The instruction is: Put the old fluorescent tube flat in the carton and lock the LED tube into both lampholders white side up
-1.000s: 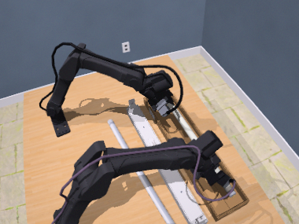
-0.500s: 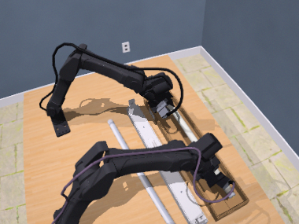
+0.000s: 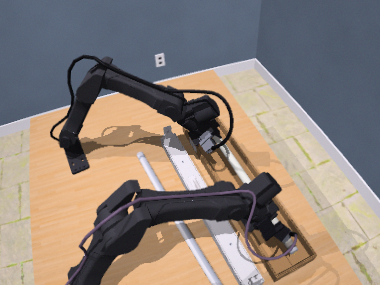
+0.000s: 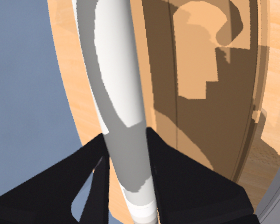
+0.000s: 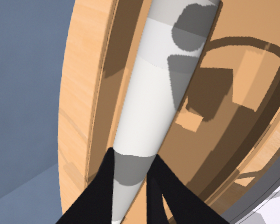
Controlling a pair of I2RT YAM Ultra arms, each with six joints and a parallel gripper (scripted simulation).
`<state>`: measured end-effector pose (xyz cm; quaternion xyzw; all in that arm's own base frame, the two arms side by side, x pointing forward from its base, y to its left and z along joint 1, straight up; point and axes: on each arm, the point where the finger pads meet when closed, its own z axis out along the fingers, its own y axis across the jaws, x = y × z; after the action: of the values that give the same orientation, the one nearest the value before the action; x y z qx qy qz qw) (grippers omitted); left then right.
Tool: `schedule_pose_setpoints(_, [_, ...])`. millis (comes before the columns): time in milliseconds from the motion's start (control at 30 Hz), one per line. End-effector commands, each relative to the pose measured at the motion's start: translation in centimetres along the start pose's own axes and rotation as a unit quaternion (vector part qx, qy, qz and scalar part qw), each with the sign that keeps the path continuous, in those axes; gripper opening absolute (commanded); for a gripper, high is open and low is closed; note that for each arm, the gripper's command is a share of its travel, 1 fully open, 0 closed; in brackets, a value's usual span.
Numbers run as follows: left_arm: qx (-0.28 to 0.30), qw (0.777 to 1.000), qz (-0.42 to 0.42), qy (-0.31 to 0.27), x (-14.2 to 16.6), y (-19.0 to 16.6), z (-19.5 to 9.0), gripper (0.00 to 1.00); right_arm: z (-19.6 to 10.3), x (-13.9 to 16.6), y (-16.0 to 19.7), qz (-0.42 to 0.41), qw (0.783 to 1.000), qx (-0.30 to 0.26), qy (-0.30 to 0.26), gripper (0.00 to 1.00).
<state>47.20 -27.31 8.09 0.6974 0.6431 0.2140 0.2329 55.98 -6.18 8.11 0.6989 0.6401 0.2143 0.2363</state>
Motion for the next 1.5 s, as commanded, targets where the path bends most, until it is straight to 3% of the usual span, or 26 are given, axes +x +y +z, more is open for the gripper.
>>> schedule_pose_setpoints(0, [-0.003,1.000,-0.002,-0.006,-0.4,-0.2,0.1,0.11,0.6,-0.1,0.2,0.000,1.000,-0.007,0.002,0.11])
schedule_pose_setpoints(100, [-0.020,1.000,-0.008,-0.015,-0.6,1.1,-1.1,0.11,-1.8,-0.1,2.6,-0.001,0.999,-0.038,0.001,0.11])
schedule_pose_setpoints(200, [-0.016,1.000,-0.006,-0.010,-0.4,0.8,-0.5,0.11,-1.0,0.0,1.8,-0.001,1.000,-0.027,0.001,0.11])
schedule_pose_setpoints(233, [-0.013,1.000,-0.006,-0.012,-0.4,0.4,-0.9,0.11,-2.2,-0.1,3.2,-0.001,0.999,-0.046,0.001,0.11])
schedule_pose_setpoints(267, [-0.019,1.000,-0.008,-0.015,-0.7,1.2,-1.2,0.11,-0.1,-0.1,0.2,0.000,1.000,-0.012,0.002,0.11])
schedule_pose_setpoints(300, [-0.018,1.000,-0.008,-0.014,-0.8,1.4,-1.1,0.11,0.6,-0.1,0.2,0.000,1.000,-0.011,0.001,0.11])
schedule_pose_setpoints(333, [0.003,1.000,0.000,-0.003,-0.3,-1.1,1.0,0.11,1.5,-0.2,-0.9,-0.001,1.000,0.003,0.001,0.11])
schedule_pose_setpoints(367, [-0.001,1.000,-0.002,-0.008,-0.6,-0.7,1.0,0.11,0.3,-0.2,0.1,-0.001,1.000,-0.012,0.000,0.11])
schedule_pose_setpoints(500, [-0.015,1.000,-0.008,-0.013,-0.5,0.3,0.3,0.11,0.9,-0.4,-0.5,0.000,1.000,-0.008,-0.003,0.11])
schedule_pose_setpoints(600, [0.003,1.000,-0.003,-0.006,-0.2,-1.3,1.8,0.11,0.8,-0.4,-0.5,-0.003,1.000,-0.011,-0.004,0.11])
schedule_pose_setpoints(733, [-0.012,1.000,-0.008,-0.012,-0.4,0.2,0.3,0.11,0.4,-0.4,0.6,-0.002,1.000,-0.022,-0.004,0.11])
schedule_pose_setpoints(800, [0.008,1.000,-0.002,-0.003,0.0,-2.0,2.3,0.11,2.5,-0.4,-1.9,-0.003,1.000,0.005,-0.004,0.11])
schedule_pose_setpoints(967, [-0.025,1.000,-0.015,-0.005,0.1,0.4,1.0,0.11,0.4,-0.4,0.7,-0.004,0.999,-0.031,-0.004,0.11])
schedule_pose_setpoints(1100, [0.000,1.000,-0.006,0.000,0.2,-2.0,2.8,0.11,3.1,-0.5,-2.3,-0.003,1.000,0.003,-0.006,0.11])
schedule_pose_setpoints(1300, [-0.024,1.000,-0.016,-0.013,-0.2,0.2,1.1,0.11,1.1,-0.5,0.2,-0.004,1.000,-0.029,-0.007,0.11])
schedule_pose_setpoints(1367, [0.003,1.000,-0.007,0.004,0.4,-2.7,3.5,0.11,3.6,-0.3,-2.9,-0.004,1.000,0.006,-0.005,0.11])
schedule_pose_setpoints(1467, [-0.002,1.000,-0.010,-0.005,0.1,-2.2,3.1,0.11,2.6,-0.3,-1.5,-0.005,1.000,-0.013,-0.005,0.11])
